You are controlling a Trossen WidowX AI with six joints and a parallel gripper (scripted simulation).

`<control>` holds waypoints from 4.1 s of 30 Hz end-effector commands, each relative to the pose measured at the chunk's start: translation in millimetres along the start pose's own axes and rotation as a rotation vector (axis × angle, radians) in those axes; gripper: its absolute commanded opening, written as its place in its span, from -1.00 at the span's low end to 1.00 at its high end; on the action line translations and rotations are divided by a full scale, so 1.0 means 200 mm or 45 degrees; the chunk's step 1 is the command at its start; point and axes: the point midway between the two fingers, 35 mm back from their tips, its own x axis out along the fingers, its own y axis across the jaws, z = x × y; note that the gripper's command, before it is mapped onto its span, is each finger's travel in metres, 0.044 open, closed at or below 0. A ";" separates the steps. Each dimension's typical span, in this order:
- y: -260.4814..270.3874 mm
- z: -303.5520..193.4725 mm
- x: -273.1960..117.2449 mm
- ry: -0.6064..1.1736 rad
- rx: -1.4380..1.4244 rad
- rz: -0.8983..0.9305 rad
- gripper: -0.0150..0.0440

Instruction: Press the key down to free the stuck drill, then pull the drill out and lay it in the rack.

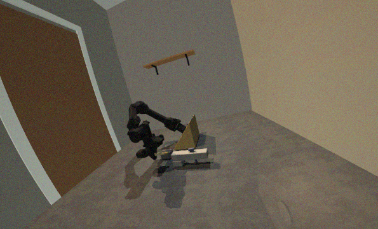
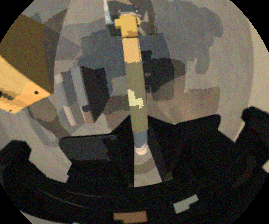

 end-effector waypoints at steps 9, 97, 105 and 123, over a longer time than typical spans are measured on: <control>0.00 0.00 -0.04 -0.004 0.006 -0.001 -0.49; 0.36 -0.06 -0.02 -0.003 0.003 0.002 -0.49; 0.36 -0.06 0.02 -0.002 0.003 0.002 -0.49; 0.35 -0.06 0.11 -0.001 0.003 0.002 -0.49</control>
